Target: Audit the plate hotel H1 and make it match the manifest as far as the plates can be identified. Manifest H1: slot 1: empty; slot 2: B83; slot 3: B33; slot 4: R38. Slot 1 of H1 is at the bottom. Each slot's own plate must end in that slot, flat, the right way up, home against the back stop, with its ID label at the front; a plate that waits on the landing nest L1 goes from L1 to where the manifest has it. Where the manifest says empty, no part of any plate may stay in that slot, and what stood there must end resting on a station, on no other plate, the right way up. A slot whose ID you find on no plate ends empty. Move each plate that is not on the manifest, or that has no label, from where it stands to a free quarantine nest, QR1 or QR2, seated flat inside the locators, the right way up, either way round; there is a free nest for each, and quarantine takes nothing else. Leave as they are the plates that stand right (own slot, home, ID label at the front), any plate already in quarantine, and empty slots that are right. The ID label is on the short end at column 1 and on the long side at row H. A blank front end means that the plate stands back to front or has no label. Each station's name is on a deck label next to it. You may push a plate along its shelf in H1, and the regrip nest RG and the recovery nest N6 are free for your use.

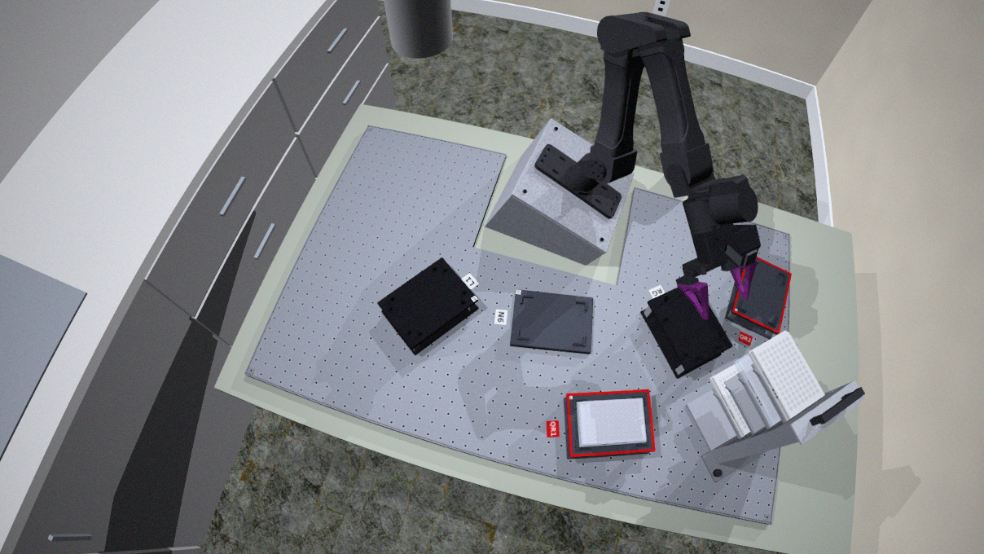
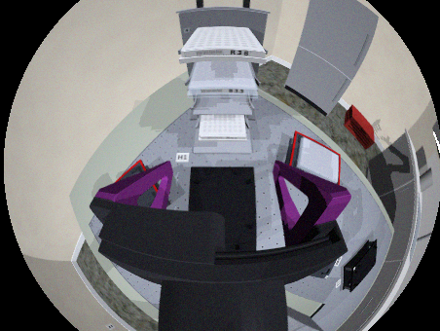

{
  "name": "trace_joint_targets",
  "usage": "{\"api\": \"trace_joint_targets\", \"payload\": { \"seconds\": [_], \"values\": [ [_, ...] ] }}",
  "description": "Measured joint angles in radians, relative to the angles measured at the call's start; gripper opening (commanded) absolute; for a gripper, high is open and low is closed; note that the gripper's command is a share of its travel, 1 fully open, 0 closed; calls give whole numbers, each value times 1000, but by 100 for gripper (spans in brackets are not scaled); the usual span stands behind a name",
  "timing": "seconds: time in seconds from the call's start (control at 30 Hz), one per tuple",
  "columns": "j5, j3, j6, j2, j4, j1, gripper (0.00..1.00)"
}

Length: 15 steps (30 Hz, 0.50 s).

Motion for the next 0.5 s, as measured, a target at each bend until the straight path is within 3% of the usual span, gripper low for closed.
{"api": "trace_joint_targets", "payload": {
  "seconds": [0.5],
  "values": [
    [14,-22,3,76,108,7,100]
  ]
}}
